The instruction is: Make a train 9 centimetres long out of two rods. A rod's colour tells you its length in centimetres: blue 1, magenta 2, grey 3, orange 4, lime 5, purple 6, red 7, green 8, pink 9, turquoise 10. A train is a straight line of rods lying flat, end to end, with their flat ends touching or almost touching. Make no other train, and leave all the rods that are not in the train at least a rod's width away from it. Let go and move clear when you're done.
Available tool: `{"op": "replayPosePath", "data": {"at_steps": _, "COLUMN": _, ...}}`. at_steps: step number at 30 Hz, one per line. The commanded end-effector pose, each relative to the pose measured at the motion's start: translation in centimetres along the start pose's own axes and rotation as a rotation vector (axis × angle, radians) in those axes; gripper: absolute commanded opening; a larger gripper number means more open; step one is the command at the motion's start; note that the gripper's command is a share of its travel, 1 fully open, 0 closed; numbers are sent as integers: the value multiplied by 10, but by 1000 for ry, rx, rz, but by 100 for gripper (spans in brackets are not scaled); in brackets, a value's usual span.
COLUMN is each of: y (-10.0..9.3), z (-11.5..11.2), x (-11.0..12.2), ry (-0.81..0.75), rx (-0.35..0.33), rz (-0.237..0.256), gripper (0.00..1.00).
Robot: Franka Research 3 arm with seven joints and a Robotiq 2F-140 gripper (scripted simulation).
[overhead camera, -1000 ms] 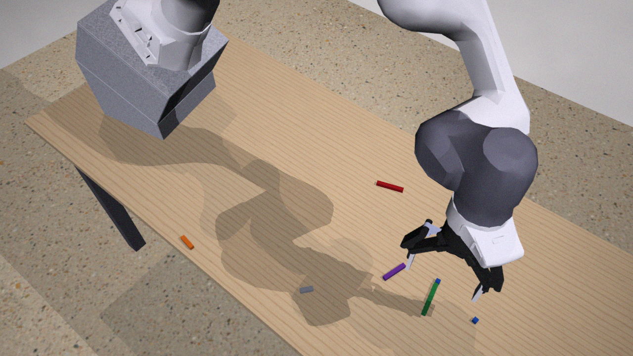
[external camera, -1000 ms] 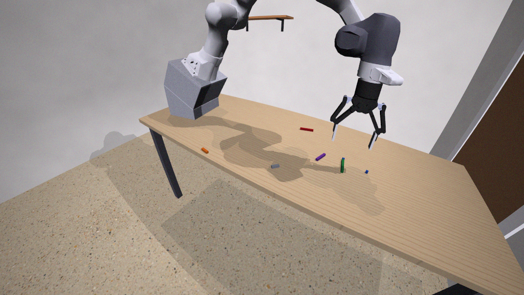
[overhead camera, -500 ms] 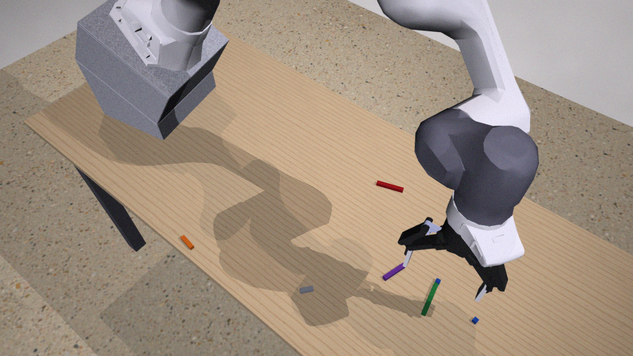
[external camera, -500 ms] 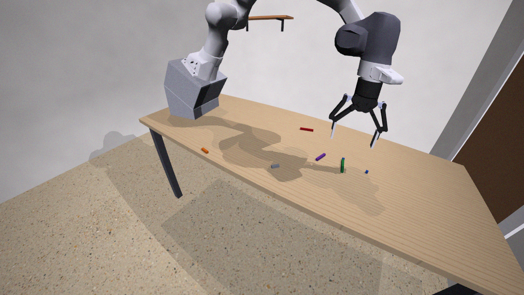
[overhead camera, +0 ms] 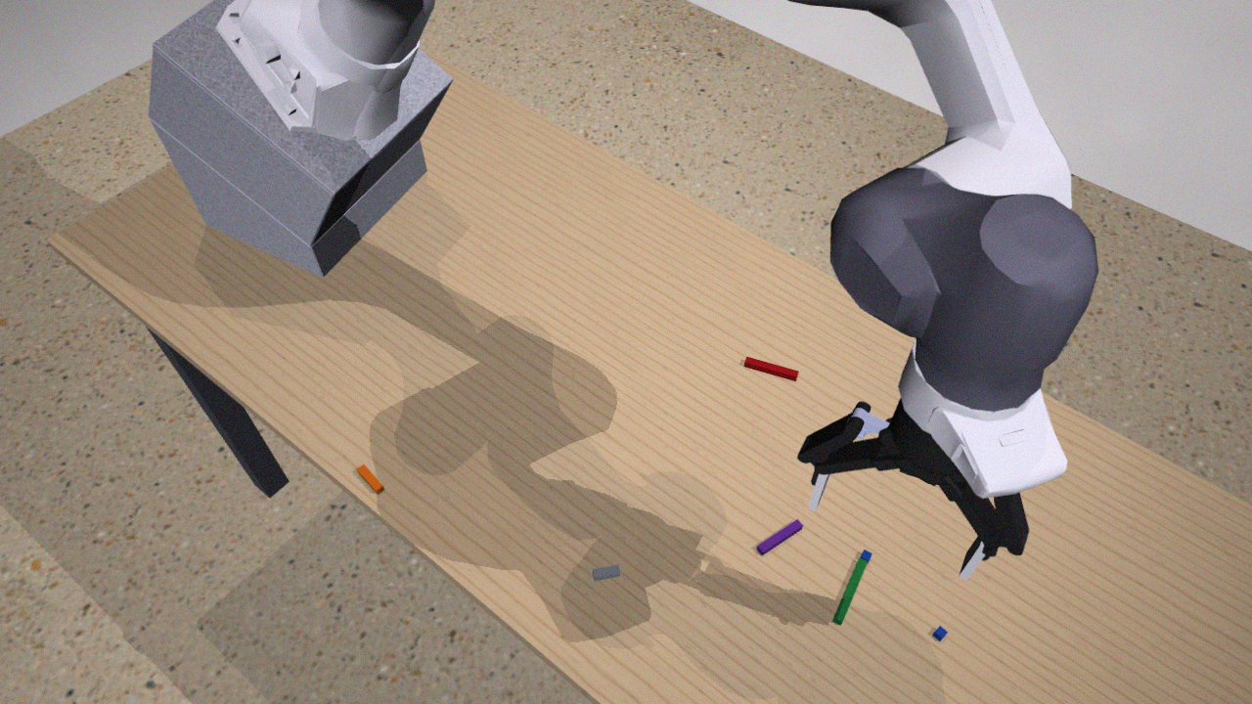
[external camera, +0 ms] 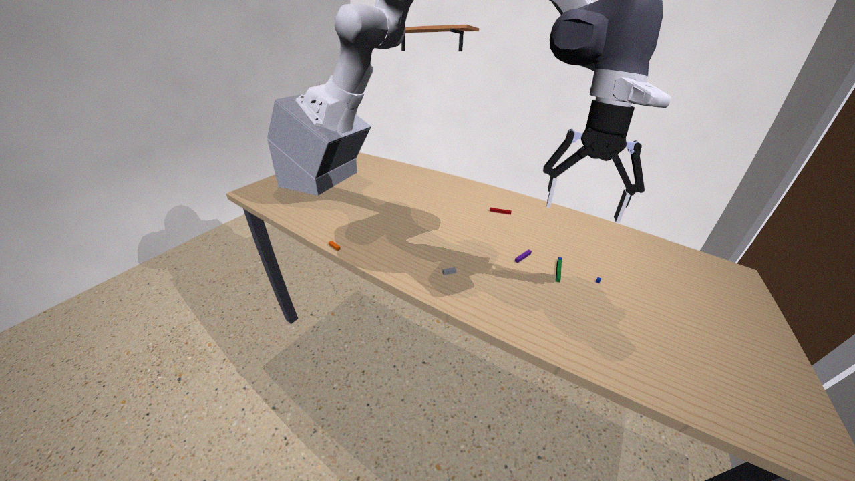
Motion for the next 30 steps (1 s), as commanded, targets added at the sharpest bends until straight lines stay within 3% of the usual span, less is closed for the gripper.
{"op": "replayPosePath", "data": {"at_steps": 1, "y": -12, "z": -2, "x": 3, "ry": 13, "rx": -3, "rz": -15, "gripper": 100}}
{"op": "replayPosePath", "data": {"at_steps": 5, "y": -20, "z": -2, "x": 3, "ry": 13, "rx": -3, "rz": -15, "gripper": 100}}
{"op": "replayPosePath", "data": {"at_steps": 30, "y": -21, "z": -2, "x": 3, "ry": 13, "rx": -3, "rz": -15, "gripper": 100}}
Point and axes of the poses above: the point where the finger pads meet when closed, its own y axis out along the fingers, its own x axis across the jaws, z = x × y, the point moved 8 cm from there along -y, back along the fingers, and after that the axes turned 4 degrees about y, right-handed, at the moved point
